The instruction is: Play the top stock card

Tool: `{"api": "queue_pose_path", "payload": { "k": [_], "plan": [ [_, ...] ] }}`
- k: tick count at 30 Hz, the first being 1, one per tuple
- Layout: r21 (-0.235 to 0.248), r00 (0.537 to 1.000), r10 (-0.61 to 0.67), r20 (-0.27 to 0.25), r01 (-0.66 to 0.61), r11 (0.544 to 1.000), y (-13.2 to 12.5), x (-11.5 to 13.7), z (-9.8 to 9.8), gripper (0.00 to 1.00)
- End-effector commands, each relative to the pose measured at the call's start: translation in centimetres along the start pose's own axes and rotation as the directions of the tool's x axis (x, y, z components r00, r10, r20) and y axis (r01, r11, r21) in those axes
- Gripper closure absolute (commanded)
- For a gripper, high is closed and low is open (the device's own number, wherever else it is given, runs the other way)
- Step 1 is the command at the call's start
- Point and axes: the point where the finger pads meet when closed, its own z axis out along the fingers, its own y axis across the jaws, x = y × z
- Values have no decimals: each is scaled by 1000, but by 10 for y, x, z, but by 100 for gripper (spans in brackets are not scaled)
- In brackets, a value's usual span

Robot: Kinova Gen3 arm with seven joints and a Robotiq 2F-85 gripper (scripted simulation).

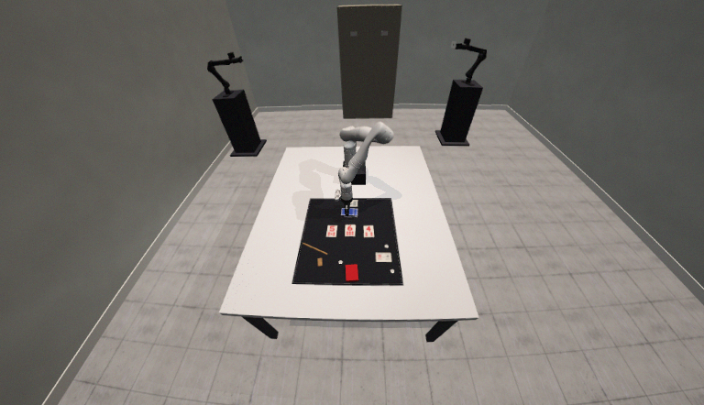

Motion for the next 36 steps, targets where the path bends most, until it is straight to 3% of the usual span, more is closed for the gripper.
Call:
{"api": "queue_pose_path", "payload": {
  "k": [1,12,18,20,29,36],
  "plan": [
    [1,1000,0,0,0,1000,-1,0,-1,15],
    [2,1000,0,1,0,1000,-1,2,-4,15],
    [2,1000,-2,1,2,1000,-1,36,-58,15],
    [2,1000,0,0,0,1000,1,41,-66,15],
    [1,1000,0,13,0,1000,1,42,-66,15],
    [3,995,0,95,0,1000,1,43,-66,15]
  ]
}}
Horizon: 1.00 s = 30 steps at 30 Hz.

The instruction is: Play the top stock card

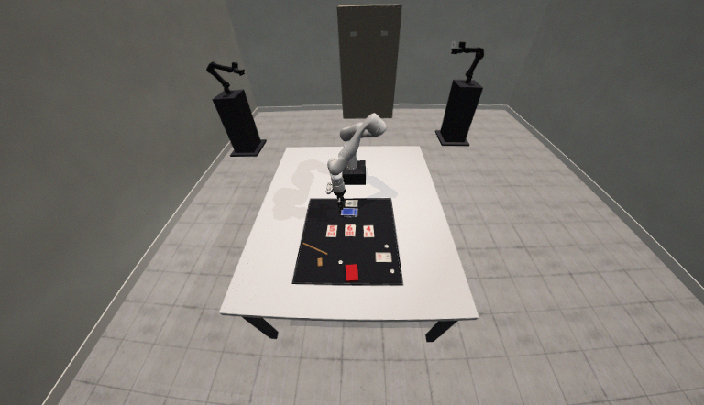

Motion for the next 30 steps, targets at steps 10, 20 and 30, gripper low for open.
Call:
{"api": "queue_pose_path", "payload": {
  "k": [10,20,30],
  "plan": [
    [9,985,20,173,-22,1000,0,11,-2,15],
    [12,955,18,297,-23,1000,0,13,-1,15],
    [13,952,18,306,-23,1000,0,13,-1,15]
  ]
}}
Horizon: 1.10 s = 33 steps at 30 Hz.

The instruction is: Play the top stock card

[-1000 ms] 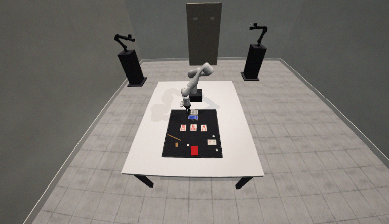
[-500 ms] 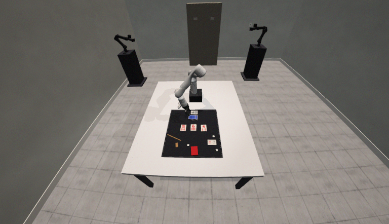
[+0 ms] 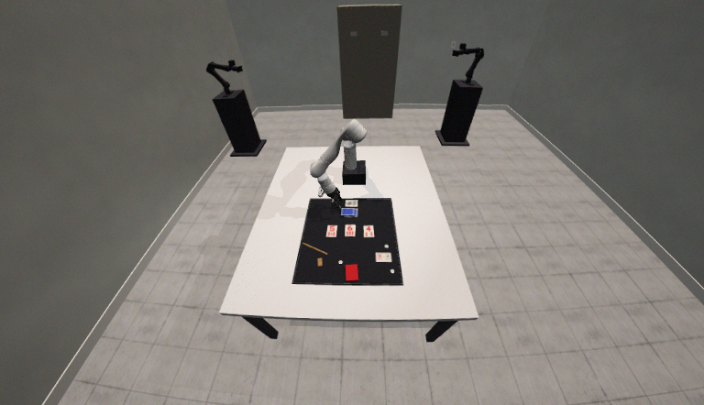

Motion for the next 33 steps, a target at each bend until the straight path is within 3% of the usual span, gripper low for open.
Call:
{"api": "queue_pose_path", "payload": {
  "k": [1,13,33],
  "plan": [
    [1,1000,2,0,-2,1000,0,1,0,15],
    [1,1000,2,0,-2,1000,0,4,8,15],
    [1,1000,2,0,-2,1000,0,18,42,15]
  ]
}}
